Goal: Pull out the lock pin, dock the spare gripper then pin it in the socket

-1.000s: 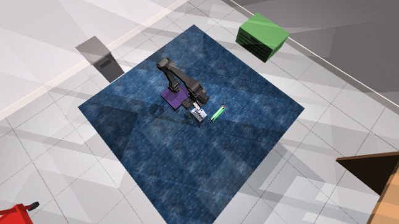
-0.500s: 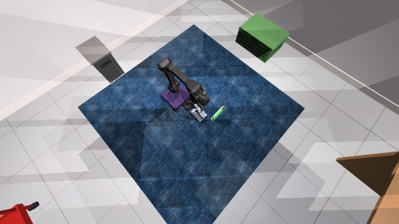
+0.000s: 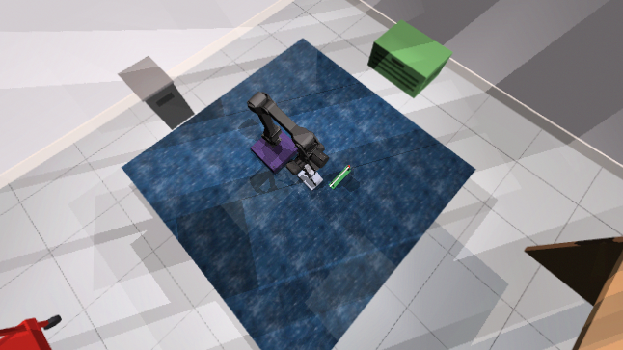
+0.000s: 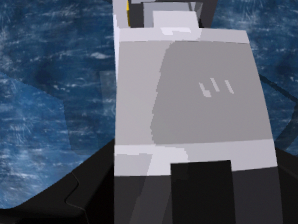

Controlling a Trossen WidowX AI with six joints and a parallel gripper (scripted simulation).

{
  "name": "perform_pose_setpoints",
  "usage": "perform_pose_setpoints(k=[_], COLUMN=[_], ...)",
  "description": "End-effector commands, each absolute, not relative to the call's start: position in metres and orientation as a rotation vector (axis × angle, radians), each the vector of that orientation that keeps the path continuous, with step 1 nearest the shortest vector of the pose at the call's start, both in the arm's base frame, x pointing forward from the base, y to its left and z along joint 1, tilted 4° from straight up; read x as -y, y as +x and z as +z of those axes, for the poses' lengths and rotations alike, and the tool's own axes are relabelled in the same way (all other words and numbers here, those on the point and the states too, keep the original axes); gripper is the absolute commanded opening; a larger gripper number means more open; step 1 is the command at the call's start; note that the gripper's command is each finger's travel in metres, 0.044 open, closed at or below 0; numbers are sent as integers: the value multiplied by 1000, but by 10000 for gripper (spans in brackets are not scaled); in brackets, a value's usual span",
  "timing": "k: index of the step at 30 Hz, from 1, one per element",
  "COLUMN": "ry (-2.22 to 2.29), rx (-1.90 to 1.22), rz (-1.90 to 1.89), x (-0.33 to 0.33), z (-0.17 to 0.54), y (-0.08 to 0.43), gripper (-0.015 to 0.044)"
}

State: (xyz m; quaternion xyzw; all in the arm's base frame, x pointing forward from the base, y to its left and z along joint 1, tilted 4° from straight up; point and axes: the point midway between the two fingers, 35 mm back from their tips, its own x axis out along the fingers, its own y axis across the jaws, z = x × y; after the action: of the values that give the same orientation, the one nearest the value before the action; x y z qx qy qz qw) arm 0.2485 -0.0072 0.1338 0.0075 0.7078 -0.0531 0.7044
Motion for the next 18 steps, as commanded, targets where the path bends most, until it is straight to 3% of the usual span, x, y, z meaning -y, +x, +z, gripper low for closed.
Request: perform_pose_setpoints(k=[1,18], ry=[14,15], rx=[-1577,-1575], rz=[-113,-113], x=[7,9], z=[130,120], y=[252,261], gripper=[0,0])
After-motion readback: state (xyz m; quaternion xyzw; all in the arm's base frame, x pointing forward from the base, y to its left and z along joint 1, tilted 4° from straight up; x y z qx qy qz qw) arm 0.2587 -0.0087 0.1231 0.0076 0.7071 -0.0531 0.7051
